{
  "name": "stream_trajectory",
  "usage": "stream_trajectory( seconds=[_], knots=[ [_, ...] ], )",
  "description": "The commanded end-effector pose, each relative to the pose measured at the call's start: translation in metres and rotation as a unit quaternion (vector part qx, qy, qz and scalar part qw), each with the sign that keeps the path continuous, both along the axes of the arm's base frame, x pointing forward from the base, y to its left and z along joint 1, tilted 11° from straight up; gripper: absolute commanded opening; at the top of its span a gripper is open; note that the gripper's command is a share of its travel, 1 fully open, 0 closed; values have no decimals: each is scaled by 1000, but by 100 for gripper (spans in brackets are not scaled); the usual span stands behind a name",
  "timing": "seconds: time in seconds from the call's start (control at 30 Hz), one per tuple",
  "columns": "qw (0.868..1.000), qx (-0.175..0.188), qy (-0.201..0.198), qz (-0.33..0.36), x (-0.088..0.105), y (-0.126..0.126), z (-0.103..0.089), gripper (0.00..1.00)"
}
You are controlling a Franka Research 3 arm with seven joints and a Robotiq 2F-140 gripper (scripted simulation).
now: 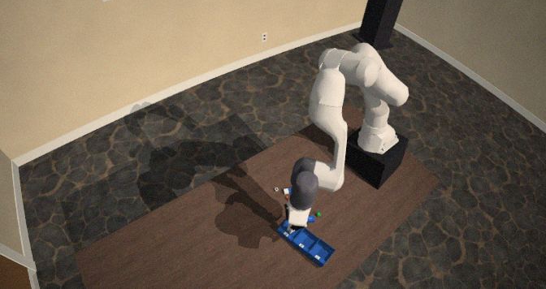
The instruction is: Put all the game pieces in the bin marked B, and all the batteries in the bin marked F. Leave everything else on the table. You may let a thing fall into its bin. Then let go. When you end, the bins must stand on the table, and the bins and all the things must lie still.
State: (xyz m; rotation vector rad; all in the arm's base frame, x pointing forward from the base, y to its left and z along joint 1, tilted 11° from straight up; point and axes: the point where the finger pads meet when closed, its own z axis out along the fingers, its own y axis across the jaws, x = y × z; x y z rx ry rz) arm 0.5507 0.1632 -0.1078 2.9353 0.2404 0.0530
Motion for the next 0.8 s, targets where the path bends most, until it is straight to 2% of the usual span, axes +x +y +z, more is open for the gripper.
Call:
stream_trajectory(
  seconds=[0.0, 0.37, 0.77],
  knots=[
    [1000, 0, -2, -2, 2, 0, 0, 5],
    [1000, 0, -2, -2, 2, 0, 2, 5],
    [1000, 0, -2, -2, 1, 3, 17, 5]
  ],
)
